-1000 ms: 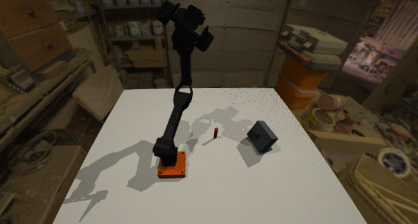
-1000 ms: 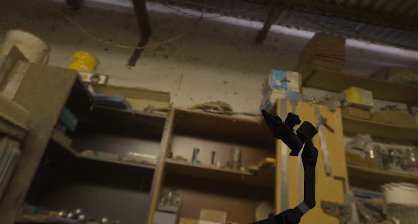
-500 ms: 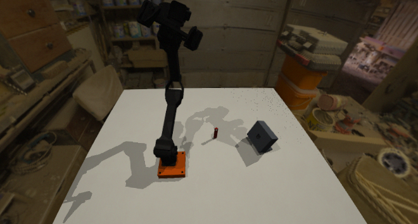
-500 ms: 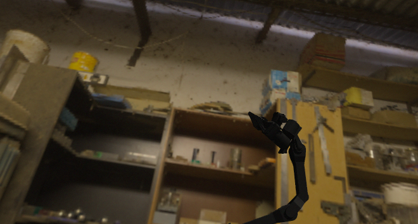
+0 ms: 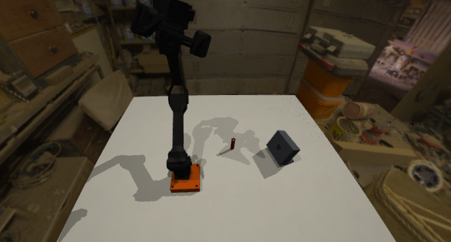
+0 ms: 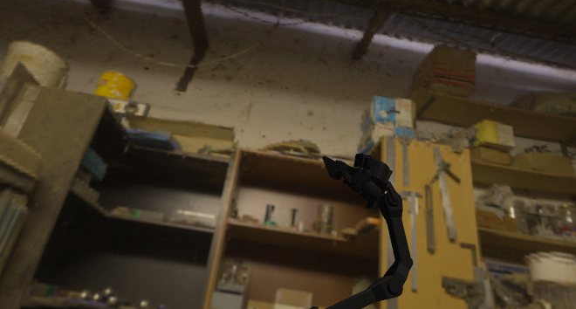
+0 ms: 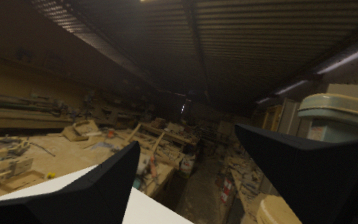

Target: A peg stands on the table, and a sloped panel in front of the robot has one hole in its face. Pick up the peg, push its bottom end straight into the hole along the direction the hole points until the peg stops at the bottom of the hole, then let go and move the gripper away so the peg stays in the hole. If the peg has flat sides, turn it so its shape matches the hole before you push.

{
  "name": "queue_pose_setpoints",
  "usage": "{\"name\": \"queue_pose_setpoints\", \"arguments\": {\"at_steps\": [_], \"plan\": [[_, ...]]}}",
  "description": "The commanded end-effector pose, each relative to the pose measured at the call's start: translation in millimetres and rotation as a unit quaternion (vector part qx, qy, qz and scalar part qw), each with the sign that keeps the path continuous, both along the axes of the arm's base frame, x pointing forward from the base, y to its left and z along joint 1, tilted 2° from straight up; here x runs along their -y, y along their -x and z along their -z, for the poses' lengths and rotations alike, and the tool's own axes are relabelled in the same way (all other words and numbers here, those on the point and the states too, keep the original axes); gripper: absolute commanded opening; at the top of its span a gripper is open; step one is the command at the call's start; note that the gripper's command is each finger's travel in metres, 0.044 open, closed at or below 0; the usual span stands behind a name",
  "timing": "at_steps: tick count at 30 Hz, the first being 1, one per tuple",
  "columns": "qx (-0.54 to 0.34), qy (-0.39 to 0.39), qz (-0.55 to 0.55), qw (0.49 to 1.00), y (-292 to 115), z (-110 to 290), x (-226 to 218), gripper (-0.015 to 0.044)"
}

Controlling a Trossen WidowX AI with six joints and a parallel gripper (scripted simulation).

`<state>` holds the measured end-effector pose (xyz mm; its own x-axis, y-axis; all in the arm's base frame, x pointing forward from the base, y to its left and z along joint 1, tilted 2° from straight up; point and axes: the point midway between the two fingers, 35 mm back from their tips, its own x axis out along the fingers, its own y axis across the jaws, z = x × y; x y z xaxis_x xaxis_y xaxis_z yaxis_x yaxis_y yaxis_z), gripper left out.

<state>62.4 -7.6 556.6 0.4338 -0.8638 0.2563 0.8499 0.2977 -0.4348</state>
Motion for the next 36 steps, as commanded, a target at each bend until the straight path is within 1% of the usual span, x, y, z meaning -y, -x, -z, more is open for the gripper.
{"name": "queue_pose_setpoints", "arguments": {"at_steps": [1, 19, 36], "plan": [[0.007, -0.029, -0.018, 0.999, 0.3, 5.4, 15.7, 0.044], [0.004, -0.133, -0.108, 0.985, -17.3, 31.8, 68.7, 0.044], [-0.018, -0.215, -0.202, 0.955, -55.5, 62.3, 97.3, 0.044]]}}
